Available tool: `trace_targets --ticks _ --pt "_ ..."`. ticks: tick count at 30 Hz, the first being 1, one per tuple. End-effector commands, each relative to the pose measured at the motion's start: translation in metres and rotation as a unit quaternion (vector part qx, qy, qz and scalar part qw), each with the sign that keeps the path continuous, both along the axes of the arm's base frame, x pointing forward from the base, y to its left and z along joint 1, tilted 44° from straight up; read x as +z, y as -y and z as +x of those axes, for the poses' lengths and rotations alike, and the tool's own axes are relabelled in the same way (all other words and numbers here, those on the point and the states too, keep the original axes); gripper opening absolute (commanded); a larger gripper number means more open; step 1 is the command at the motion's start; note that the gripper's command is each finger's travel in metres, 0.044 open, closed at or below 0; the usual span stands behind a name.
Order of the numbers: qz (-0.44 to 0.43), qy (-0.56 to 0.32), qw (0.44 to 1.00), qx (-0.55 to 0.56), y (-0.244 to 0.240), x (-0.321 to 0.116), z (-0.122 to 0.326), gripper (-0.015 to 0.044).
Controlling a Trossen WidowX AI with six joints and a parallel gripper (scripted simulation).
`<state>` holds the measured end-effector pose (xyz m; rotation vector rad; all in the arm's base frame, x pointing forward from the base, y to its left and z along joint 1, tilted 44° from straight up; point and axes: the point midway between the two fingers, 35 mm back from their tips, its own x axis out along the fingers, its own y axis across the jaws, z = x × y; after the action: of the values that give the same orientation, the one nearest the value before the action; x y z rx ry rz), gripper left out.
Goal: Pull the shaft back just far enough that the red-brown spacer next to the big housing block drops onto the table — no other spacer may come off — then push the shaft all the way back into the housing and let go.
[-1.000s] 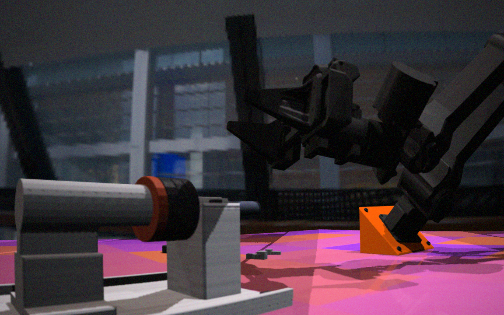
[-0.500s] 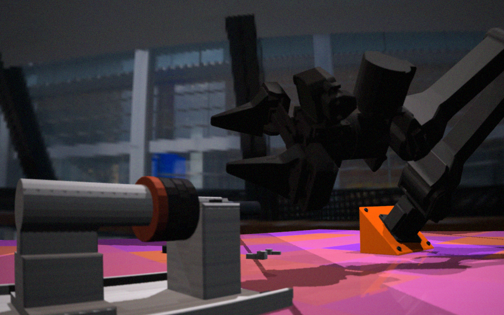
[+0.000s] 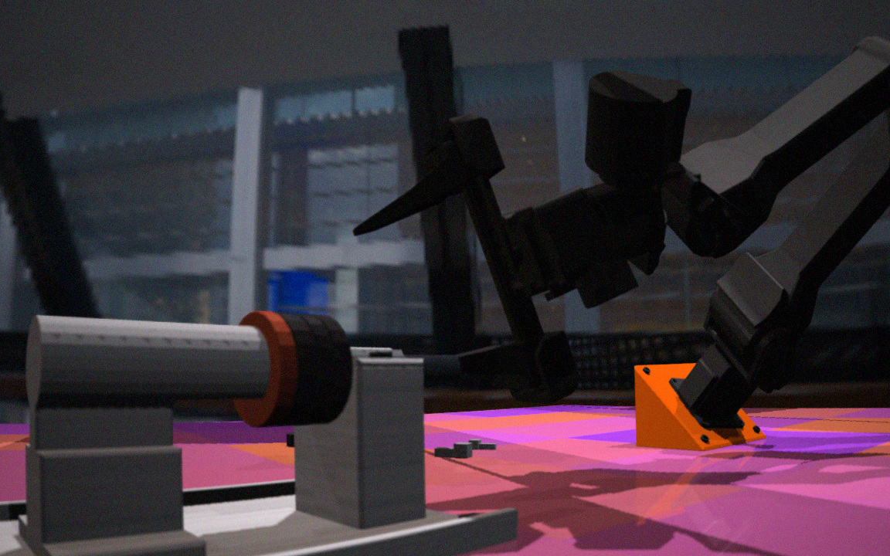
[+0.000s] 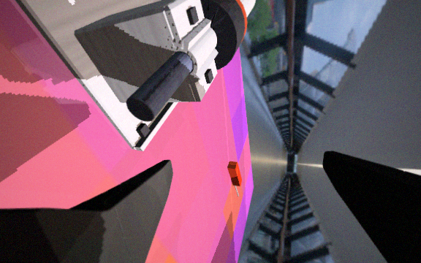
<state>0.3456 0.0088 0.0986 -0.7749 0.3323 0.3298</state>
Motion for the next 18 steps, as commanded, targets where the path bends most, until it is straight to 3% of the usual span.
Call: trace_targets --ticks 1,18 --pt "-0.279 0.059 0.922 0.263 -0.014 0.001 -0.001 0.044" --pt "-0.508 0.235 0.68 0.474 -0.026 0.012 -0.015 0.044"
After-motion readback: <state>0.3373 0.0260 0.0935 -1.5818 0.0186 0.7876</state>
